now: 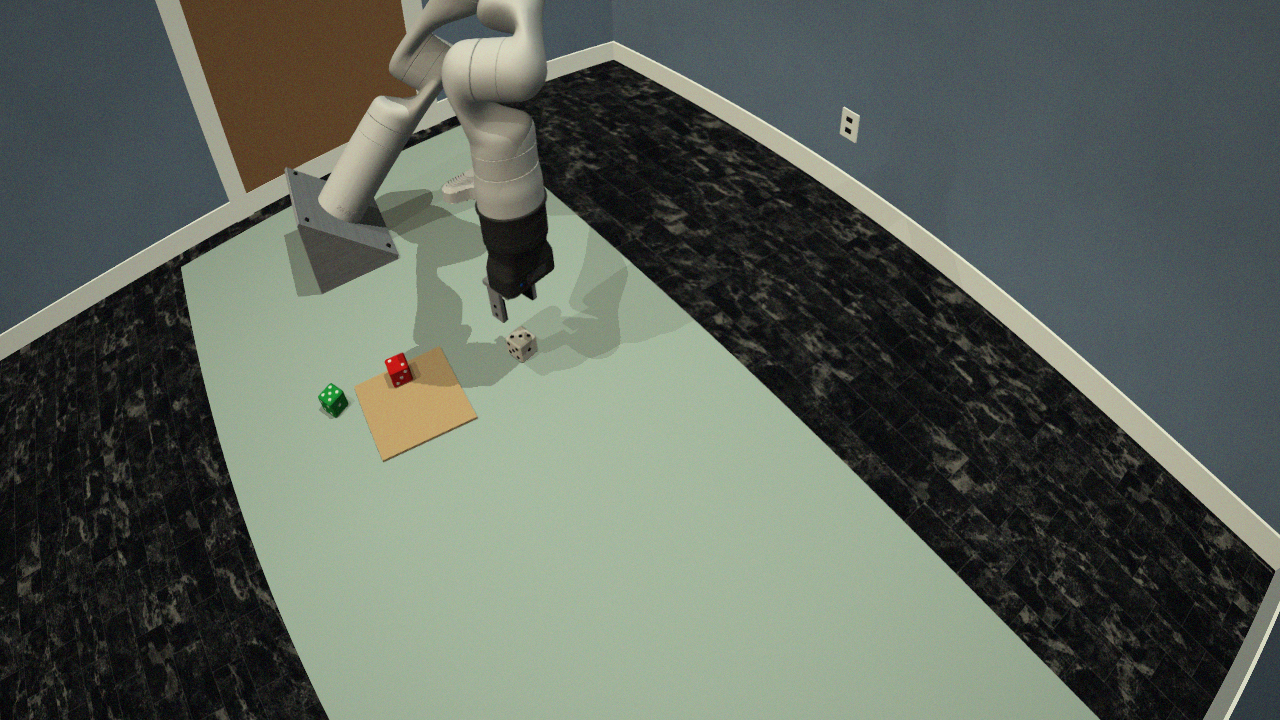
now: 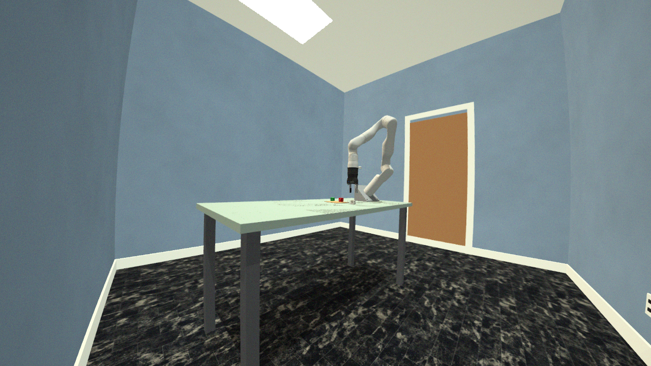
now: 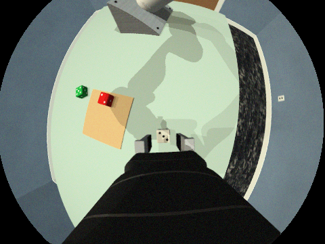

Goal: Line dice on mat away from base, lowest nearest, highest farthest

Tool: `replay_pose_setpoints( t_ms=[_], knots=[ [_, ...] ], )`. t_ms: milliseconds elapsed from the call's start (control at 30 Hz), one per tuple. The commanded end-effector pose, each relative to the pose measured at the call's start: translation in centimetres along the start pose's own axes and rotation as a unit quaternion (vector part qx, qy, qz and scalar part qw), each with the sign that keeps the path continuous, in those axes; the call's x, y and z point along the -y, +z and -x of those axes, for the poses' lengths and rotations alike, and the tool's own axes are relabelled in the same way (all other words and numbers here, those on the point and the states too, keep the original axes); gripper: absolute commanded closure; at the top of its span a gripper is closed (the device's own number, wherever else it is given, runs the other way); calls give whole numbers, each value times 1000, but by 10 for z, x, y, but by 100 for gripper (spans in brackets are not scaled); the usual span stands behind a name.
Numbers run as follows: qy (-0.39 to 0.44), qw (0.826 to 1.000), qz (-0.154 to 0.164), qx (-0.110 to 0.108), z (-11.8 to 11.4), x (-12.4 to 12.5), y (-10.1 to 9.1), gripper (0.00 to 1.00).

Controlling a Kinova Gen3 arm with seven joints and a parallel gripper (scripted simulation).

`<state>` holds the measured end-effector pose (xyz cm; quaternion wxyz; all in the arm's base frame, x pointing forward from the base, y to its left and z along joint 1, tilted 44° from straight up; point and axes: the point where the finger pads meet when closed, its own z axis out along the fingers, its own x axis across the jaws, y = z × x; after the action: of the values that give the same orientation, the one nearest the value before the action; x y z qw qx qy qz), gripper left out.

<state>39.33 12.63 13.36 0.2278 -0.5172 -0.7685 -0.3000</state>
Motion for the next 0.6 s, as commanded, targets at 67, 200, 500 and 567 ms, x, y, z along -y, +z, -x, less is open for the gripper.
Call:
replay_pose_setpoints(
  t_ms=[67, 200, 500, 567],
  knots=[
    [0, 1000, 0, 0, 0, 0, 4, 13],
    [0, 1000, 0, 0, 0, 0, 10, 13],
    [0, 1000, 0, 0, 0, 0, 21, 13],
    [0, 1000, 0, 0, 0, 0, 24, 13]
  ],
)
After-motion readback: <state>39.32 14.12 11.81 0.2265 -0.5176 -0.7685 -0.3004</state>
